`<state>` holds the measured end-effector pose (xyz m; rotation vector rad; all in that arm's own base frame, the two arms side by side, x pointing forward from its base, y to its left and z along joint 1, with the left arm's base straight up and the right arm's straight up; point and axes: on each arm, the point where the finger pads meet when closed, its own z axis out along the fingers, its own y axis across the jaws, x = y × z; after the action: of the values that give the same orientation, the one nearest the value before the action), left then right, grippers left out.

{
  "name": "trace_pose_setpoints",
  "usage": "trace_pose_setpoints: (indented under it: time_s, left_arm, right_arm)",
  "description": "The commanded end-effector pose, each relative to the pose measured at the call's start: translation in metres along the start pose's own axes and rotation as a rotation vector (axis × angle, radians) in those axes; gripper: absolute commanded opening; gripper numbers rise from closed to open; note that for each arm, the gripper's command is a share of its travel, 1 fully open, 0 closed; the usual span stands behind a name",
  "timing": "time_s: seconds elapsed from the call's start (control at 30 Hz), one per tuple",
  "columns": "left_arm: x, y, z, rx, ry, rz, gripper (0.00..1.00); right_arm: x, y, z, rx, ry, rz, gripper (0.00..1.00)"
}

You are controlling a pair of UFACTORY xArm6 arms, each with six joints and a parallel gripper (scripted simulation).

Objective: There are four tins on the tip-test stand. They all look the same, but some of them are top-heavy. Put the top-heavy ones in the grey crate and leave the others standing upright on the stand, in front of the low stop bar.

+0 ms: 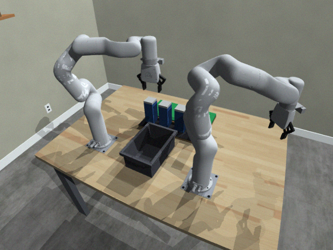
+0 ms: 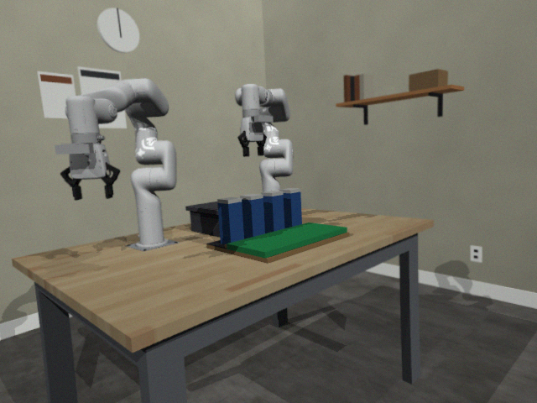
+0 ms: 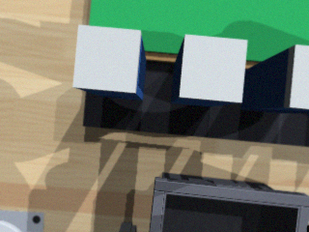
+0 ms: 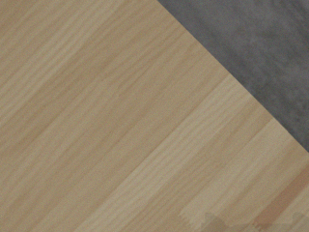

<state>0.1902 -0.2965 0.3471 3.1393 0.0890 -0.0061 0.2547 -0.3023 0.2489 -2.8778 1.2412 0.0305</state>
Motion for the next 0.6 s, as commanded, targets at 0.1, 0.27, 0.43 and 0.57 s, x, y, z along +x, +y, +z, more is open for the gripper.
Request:
trace_pose_setpoints:
  time_s: [0.1,0.27,0.43,0.57]
  left_arm:
    - [0.0,0.007,-0.003,-0.002,0.002,0.007,1.0]
    - [-0.004,0.034,-0.008,-0.001,0.002,0.044,1.0]
    - [-0.009,0.062,-0.012,0.0,0.003,0.08,1.0]
    - [-0.009,0.062,-0.012,0.0,0.003,0.08,1.0]
  right_arm:
    - [0.001,0.0,-0.002,0.0,0.004,0.0,1.0]
    - [0.001,0.0,-0.002,0.0,0.004,0.0,1.0]
    - [0.001,0.0,-0.002,0.0,0.004,0.0,1.0]
    - [0.001,0.0,-0.002,0.0,0.004,0.0,1.0]
